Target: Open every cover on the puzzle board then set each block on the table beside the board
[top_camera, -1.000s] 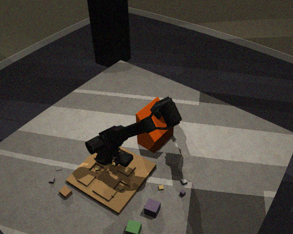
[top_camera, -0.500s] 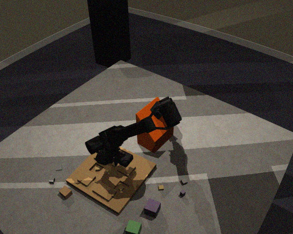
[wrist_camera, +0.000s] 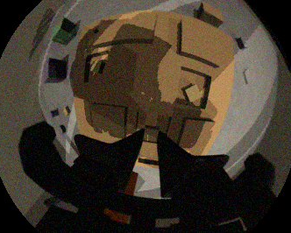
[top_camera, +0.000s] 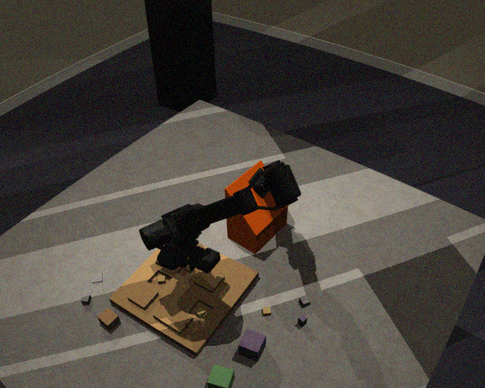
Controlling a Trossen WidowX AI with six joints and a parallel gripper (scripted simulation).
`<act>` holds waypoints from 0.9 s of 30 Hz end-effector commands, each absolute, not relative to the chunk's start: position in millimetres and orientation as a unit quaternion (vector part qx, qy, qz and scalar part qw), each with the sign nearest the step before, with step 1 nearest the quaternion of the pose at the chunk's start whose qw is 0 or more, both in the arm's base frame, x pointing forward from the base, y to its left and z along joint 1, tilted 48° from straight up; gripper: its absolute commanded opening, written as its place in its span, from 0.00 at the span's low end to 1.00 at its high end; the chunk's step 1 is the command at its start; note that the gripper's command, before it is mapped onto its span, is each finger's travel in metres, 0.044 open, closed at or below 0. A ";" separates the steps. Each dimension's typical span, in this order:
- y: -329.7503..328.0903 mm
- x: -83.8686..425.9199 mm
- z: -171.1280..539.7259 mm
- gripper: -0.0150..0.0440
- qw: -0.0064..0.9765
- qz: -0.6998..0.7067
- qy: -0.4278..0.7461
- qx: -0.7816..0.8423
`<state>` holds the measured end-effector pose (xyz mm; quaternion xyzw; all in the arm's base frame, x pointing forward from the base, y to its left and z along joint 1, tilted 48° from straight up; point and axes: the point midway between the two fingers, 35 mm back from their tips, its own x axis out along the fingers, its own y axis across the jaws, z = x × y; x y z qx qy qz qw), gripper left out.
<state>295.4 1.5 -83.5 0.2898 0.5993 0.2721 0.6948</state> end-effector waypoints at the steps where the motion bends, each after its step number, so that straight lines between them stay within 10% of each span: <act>1: -5.6 298.9 -77.0 0.39 0.701 0.271 0.595 0.284; 27: -31.4 293.5 -53.4 0.39 0.699 0.271 0.597 0.286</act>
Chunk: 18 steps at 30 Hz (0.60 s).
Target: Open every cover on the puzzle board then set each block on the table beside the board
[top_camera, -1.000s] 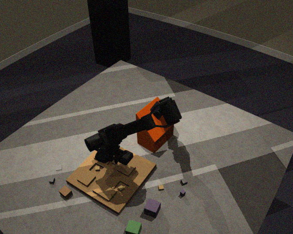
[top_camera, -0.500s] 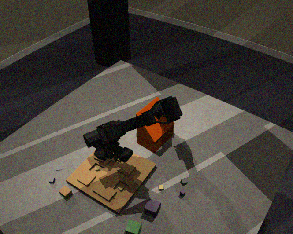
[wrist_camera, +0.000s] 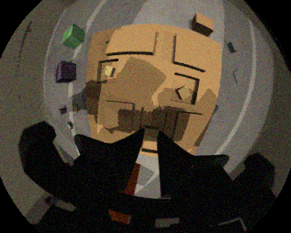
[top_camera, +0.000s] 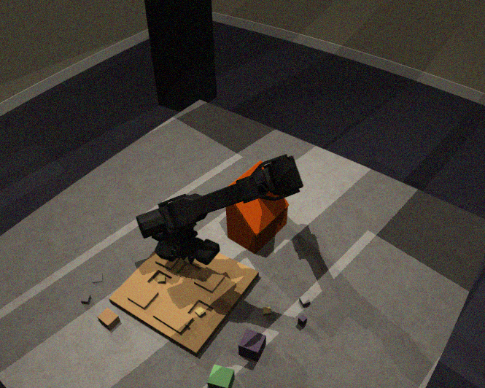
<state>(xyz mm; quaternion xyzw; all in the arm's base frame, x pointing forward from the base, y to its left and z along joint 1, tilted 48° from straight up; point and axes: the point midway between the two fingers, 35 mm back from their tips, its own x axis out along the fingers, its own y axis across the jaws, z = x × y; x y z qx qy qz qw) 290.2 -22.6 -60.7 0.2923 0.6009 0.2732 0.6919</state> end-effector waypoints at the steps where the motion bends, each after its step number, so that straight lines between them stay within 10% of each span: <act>1: -33.3 293.2 -51.8 0.39 0.699 0.271 0.597 0.286; 18: -56.4 288.2 -26.0 0.39 0.699 0.271 0.597 0.286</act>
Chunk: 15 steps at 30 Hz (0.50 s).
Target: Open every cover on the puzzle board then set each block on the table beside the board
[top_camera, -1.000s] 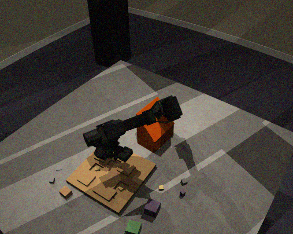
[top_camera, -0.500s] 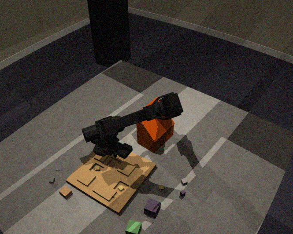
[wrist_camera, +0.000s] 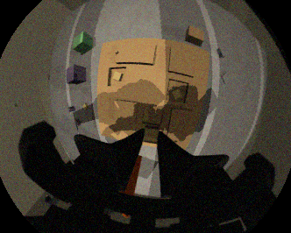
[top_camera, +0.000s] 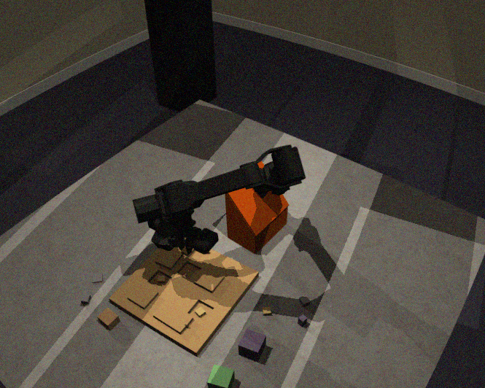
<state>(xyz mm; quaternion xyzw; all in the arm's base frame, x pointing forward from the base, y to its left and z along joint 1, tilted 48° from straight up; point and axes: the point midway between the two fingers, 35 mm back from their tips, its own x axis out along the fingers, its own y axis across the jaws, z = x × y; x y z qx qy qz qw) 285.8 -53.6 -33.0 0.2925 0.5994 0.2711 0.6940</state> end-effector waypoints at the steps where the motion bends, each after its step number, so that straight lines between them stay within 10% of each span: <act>1: -54.4 288.7 -23.3 0.39 0.699 0.270 0.598 0.285; 15: -17.4 291.9 20.1 0.39 0.700 0.261 0.604 0.278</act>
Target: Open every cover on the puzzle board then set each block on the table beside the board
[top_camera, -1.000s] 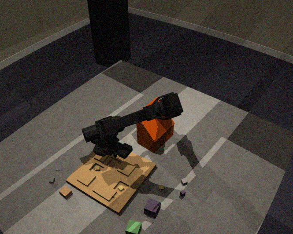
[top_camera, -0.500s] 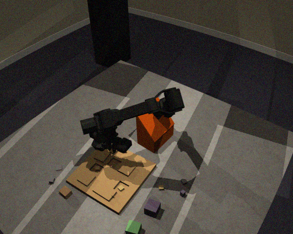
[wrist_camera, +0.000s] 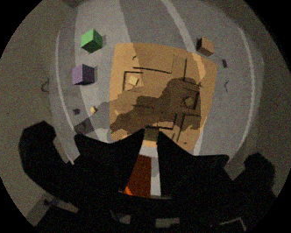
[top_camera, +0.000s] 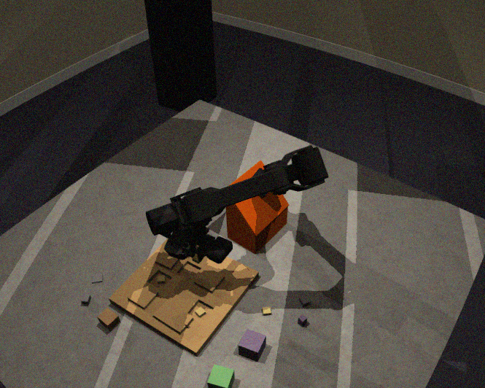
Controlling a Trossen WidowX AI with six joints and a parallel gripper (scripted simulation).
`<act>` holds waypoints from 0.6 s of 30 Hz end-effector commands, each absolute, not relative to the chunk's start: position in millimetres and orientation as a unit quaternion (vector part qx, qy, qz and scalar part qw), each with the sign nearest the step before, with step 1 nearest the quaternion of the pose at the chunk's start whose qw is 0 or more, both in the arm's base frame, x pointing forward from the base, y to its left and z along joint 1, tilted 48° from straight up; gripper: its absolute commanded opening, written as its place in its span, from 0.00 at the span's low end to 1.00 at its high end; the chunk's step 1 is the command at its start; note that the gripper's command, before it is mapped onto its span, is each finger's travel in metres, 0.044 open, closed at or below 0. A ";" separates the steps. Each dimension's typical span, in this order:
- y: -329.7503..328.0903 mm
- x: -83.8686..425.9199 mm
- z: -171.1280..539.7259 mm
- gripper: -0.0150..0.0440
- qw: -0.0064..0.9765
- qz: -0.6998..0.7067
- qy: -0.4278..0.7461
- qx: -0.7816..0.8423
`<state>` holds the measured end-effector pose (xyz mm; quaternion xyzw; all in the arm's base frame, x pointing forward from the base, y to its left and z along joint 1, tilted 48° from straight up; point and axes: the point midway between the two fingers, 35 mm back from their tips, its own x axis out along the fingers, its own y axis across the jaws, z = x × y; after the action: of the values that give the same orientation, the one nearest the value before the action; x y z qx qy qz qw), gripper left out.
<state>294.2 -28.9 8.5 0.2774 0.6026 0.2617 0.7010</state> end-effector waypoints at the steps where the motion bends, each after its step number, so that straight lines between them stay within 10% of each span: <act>1: -14.6 291.7 23.0 0.39 0.700 0.261 0.604 0.278; 18: 32.7 279.6 70.1 0.39 0.702 0.257 0.605 0.275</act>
<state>285.8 21.3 60.4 0.2733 0.6045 0.2557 0.7033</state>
